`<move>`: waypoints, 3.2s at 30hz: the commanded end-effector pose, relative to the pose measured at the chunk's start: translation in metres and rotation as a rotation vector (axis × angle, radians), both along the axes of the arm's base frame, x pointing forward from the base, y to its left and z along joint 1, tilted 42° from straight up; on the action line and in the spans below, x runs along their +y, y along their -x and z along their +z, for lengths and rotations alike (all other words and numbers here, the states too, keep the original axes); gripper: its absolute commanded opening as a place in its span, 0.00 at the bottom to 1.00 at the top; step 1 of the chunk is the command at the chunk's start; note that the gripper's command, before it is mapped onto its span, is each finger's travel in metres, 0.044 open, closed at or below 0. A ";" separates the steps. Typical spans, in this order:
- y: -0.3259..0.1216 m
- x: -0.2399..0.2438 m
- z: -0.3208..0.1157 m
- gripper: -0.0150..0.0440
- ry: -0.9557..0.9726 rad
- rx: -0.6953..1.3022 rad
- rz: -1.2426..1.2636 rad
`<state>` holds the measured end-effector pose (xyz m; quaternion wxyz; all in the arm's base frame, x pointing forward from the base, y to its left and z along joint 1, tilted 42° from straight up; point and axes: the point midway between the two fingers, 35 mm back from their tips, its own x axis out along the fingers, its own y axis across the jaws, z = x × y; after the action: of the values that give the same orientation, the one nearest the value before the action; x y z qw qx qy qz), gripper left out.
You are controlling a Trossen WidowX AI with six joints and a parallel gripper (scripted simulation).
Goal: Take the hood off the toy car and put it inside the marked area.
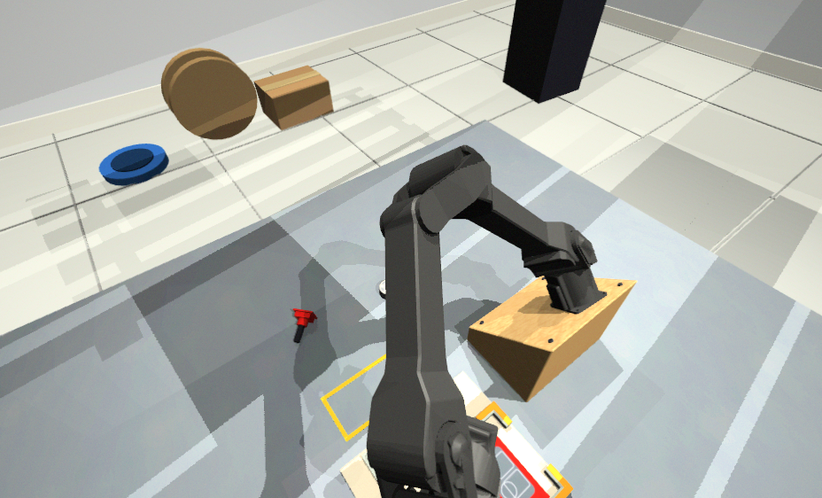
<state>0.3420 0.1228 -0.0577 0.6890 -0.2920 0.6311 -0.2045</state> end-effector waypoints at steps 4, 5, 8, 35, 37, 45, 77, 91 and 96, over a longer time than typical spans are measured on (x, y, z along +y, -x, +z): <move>0.001 -0.002 -0.006 1.00 0.003 0.016 0.007; 0.001 -0.002 -0.007 1.00 0.003 0.016 0.008; 0.001 -0.004 -0.009 1.00 0.003 0.016 0.008; -0.003 -0.020 -0.027 1.00 0.004 0.015 0.008; -0.003 -0.021 -0.028 1.00 0.004 0.015 0.008; -0.003 -0.026 -0.033 1.00 0.005 0.015 0.008; -0.004 -0.038 -0.045 1.00 0.006 0.015 0.007; -0.005 -0.043 -0.050 1.00 0.006 0.015 0.007; -0.005 -0.044 -0.052 1.00 0.006 0.015 0.007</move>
<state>0.3480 0.0809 -0.1065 0.6862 -0.2936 0.6342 -0.2016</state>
